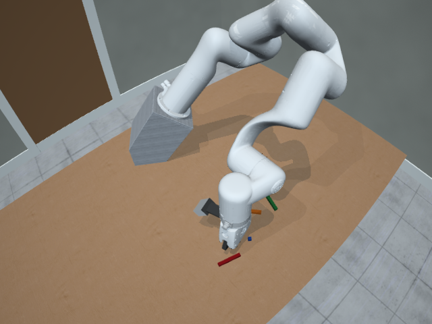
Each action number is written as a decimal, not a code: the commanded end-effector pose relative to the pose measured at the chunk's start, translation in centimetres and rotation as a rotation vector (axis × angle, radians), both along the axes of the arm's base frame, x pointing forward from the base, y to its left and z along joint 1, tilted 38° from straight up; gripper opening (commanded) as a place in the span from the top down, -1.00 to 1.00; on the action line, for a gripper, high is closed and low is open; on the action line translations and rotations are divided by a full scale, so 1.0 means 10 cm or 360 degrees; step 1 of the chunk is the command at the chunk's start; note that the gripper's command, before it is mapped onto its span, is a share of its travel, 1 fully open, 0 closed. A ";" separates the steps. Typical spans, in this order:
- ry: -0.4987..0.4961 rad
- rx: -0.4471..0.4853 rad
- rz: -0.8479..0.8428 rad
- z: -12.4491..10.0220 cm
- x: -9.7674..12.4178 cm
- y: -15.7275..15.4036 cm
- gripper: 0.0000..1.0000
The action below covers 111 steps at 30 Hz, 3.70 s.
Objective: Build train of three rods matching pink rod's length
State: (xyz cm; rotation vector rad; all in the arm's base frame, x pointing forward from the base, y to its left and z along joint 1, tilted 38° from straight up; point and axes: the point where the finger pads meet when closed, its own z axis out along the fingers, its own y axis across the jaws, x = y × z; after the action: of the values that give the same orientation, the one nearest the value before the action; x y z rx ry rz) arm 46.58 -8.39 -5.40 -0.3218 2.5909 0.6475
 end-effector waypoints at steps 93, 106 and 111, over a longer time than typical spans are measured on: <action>-0.0253 -0.0156 0.0355 2.17 -0.66 1.92 0.92; -0.0231 -0.0172 0.0363 2.13 -0.64 1.94 0.92; -0.0231 -0.0172 0.0363 2.02 -0.59 2.02 0.92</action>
State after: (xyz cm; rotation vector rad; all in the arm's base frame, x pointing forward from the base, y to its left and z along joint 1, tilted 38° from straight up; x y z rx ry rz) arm 40.21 11.25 15.56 -0.6813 2.4751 0.5407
